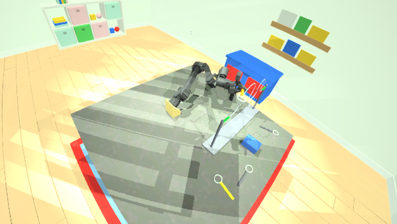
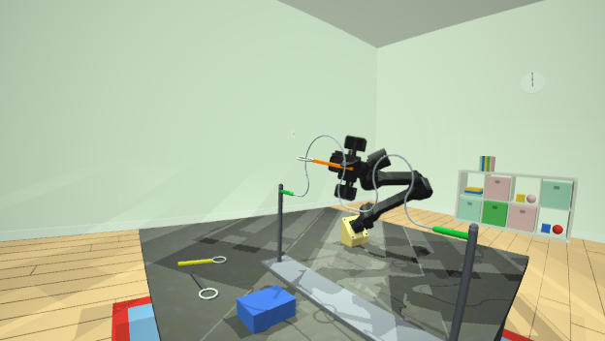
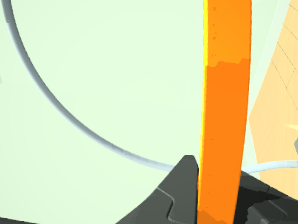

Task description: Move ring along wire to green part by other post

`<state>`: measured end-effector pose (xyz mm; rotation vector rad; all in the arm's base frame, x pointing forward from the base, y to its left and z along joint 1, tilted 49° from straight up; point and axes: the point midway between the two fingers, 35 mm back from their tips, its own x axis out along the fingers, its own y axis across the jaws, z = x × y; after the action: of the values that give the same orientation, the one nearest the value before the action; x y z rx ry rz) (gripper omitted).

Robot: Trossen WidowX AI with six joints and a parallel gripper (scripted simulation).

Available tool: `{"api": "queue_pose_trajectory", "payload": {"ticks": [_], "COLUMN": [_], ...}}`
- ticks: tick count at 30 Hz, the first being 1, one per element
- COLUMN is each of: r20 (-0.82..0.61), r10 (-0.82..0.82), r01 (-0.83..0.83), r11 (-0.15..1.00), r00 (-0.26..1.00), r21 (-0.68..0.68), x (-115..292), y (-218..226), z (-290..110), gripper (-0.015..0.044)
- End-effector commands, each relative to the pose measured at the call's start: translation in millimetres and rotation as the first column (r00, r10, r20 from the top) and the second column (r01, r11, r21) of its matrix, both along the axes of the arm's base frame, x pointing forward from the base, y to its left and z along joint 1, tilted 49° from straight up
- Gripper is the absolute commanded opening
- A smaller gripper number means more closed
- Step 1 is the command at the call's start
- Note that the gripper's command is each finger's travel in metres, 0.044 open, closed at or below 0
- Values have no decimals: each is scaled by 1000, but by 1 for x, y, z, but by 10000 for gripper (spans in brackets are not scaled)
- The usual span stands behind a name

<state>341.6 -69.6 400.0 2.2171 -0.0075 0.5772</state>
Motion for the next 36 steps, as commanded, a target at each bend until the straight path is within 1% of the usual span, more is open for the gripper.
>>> {"api": "queue_pose_trajectory", "payload": {"ticks": [1,17,36], "r20": [5,18,34], "r10": [0,13,24], "r01": [0,-17,-37], "r11": [999,965,885], "r00": [1000,1000,999], "r21": [53,261,465], "x": [-1,-1,-2], "y": [-2,-7,-13], "z": [2,7,11], "gripper": [-150,-150,-150]}}
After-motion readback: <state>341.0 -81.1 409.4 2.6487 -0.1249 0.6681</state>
